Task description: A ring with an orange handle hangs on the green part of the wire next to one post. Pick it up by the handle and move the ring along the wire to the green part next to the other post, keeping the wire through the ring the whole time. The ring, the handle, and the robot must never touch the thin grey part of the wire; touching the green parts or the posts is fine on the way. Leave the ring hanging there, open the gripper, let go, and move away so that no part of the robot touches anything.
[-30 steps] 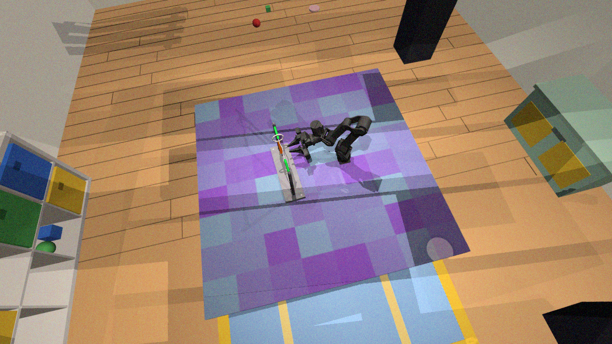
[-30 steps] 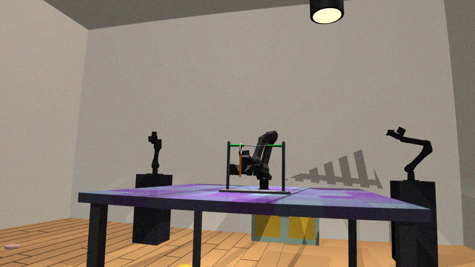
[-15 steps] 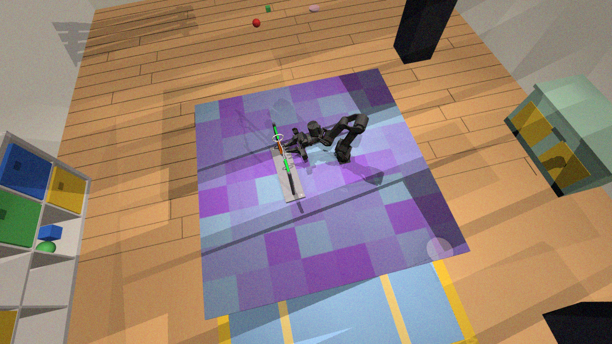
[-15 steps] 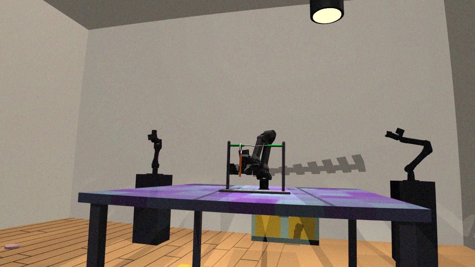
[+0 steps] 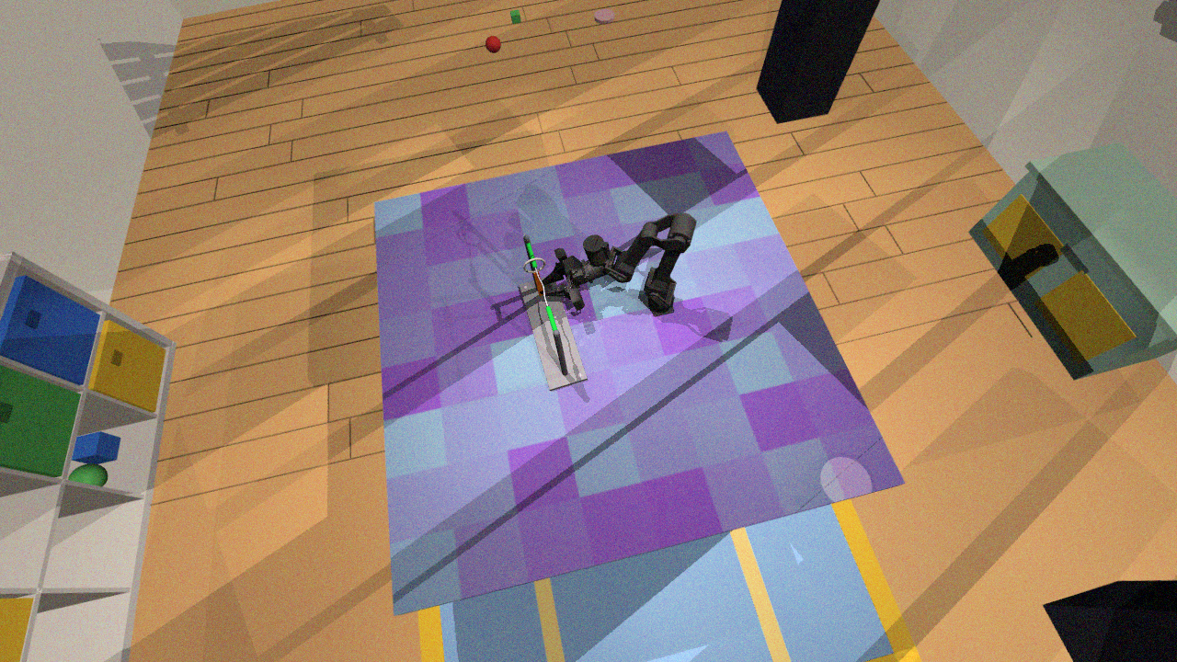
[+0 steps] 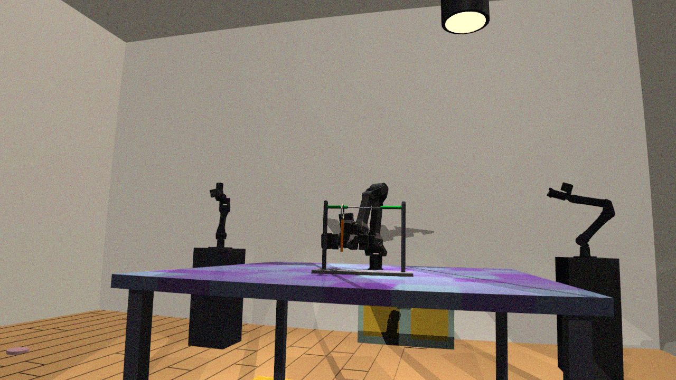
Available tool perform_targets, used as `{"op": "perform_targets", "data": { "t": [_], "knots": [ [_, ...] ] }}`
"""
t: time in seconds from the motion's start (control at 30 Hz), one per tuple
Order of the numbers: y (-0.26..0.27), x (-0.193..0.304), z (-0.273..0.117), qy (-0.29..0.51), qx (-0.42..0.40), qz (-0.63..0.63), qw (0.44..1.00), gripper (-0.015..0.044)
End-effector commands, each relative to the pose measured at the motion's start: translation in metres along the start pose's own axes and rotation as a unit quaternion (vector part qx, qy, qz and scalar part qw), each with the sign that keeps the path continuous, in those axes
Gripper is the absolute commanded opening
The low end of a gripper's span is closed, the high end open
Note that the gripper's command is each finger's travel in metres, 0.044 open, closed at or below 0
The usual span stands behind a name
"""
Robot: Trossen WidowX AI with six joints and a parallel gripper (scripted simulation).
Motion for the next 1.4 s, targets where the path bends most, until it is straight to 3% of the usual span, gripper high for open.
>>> {"op": "perform_targets", "data": {
  "t": [0.0,0.7,1.37],
  "knots": [
    [-0.002,-0.001,0.007,-0.001,0.002,0.001,1.0,0.016],
    [0.002,0.002,0.039,-0.003,0.003,0.001,1.0,0.016],
    [0.002,0.002,0.039,-0.003,0.003,0.001,1.0,0.016]
  ]
}}
Point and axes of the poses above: the point midway between the two fingers, 35 mm back from their tips, its own z axis out along the fingers, its own y axis across the jaws, x = y × z, the point moved 2 cm from there along -z, back along the fingers, and after that the axes turned 7 degrees about -z, right-handed, at the moved point
